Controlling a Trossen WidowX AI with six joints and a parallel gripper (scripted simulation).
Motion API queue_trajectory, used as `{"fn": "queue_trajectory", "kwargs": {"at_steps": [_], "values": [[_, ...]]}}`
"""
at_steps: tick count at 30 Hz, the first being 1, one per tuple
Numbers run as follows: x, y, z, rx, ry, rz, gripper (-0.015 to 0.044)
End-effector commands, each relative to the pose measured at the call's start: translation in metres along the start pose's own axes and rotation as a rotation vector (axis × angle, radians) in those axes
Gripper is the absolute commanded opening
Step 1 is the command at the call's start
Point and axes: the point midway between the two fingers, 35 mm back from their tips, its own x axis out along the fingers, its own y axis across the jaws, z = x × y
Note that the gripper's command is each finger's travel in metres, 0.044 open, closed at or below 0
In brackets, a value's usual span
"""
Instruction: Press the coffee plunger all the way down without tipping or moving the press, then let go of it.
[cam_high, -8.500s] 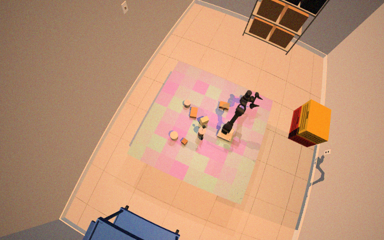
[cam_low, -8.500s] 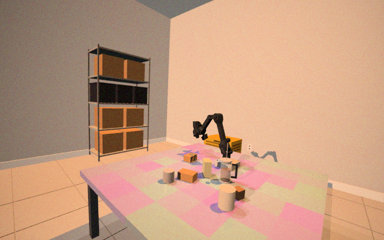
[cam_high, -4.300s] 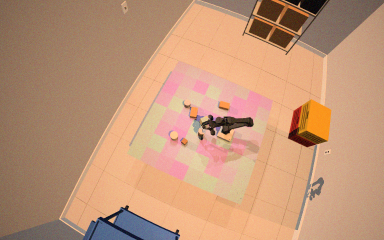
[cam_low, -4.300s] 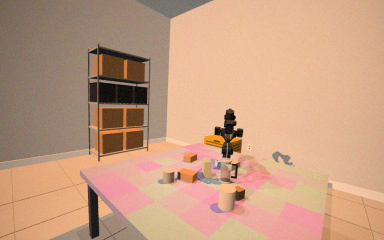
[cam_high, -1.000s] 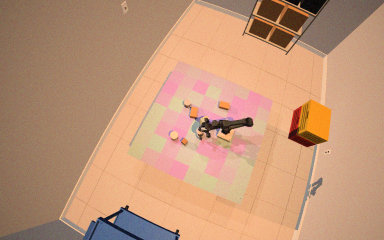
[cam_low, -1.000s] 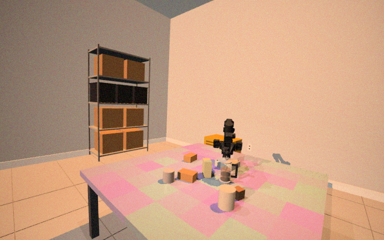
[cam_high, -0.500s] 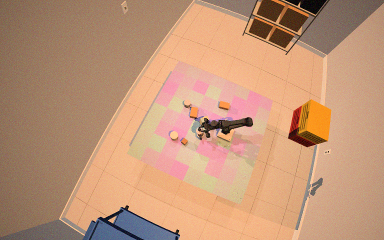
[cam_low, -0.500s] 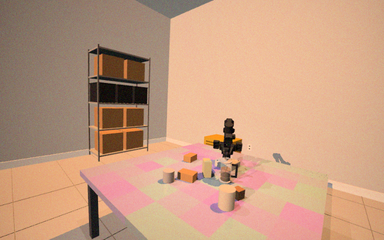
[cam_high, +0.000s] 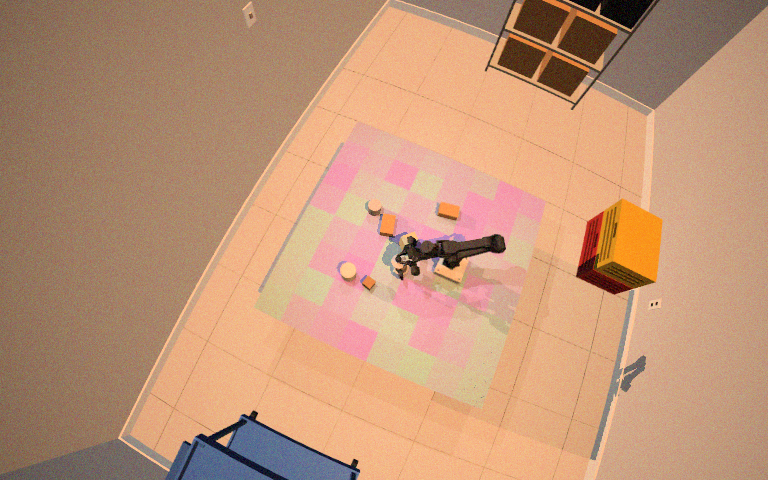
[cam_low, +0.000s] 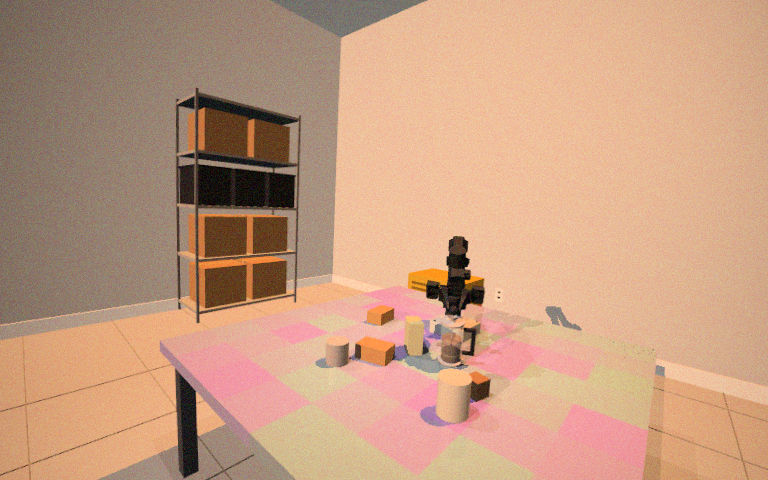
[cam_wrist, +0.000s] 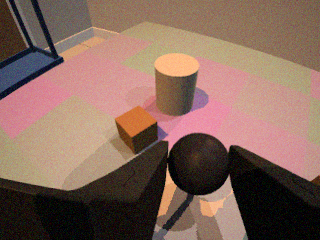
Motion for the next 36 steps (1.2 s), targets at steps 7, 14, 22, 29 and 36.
{"fn": "queue_trajectory", "kwargs": {"at_steps": [7,14,22,29,36], "values": [[0.0046,0.0,-0.0066,0.0,0.028,0.001,0.0126],[0.0051,-0.0001,-0.0053,0.0,0.028,0.001,0.0126],[0.0062,-0.0002,-0.0049,0.0,0.028,0.001,0.0126],[0.0049,-0.0002,-0.0015,0.001,0.011,0.0,0.0126],[0.0049,-0.0002,-0.0015,0.001,0.011,0.0,0.0152]]}}
